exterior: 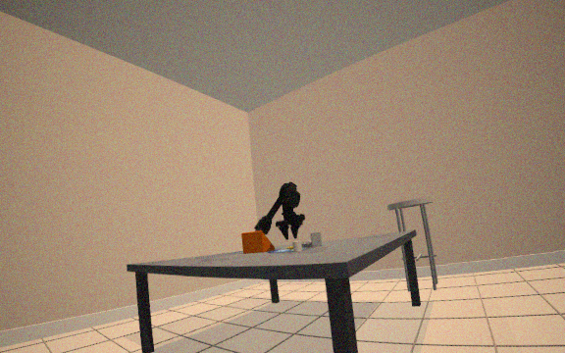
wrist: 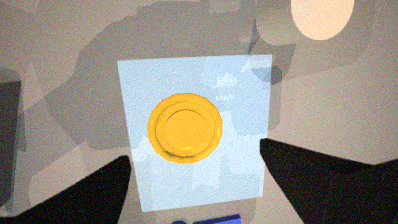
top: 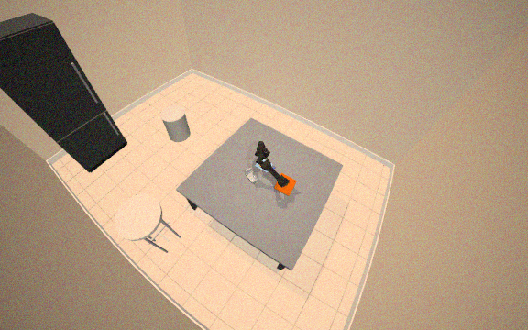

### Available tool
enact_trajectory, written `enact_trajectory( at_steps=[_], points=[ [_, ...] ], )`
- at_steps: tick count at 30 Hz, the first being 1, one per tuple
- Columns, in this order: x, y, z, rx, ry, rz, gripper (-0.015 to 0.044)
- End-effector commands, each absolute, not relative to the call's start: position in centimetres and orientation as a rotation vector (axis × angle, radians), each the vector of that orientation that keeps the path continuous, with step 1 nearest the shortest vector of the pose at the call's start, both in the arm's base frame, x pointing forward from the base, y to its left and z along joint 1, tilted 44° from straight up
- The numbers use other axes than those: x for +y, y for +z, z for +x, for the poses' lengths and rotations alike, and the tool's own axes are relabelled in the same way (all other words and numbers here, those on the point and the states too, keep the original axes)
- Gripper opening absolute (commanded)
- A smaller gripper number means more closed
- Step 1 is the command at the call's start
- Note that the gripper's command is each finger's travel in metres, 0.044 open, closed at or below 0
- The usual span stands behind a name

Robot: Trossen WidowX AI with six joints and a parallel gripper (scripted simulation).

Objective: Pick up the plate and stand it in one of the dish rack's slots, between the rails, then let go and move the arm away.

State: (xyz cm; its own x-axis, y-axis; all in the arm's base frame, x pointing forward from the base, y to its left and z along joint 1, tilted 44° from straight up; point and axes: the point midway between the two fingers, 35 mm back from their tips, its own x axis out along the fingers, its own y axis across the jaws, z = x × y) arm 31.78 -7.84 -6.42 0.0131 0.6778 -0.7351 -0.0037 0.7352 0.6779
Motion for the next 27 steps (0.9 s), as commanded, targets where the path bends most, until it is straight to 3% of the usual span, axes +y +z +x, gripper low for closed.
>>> enact_trajectory(
  at_steps=[1,27],
  points=[
    [-7.2,-6.9,31.7,1.482,0.583,0.590,0.0400],
    [-4.1,-9.8,31.8,1.482,0.585,0.592,0.0400]
  ],
)
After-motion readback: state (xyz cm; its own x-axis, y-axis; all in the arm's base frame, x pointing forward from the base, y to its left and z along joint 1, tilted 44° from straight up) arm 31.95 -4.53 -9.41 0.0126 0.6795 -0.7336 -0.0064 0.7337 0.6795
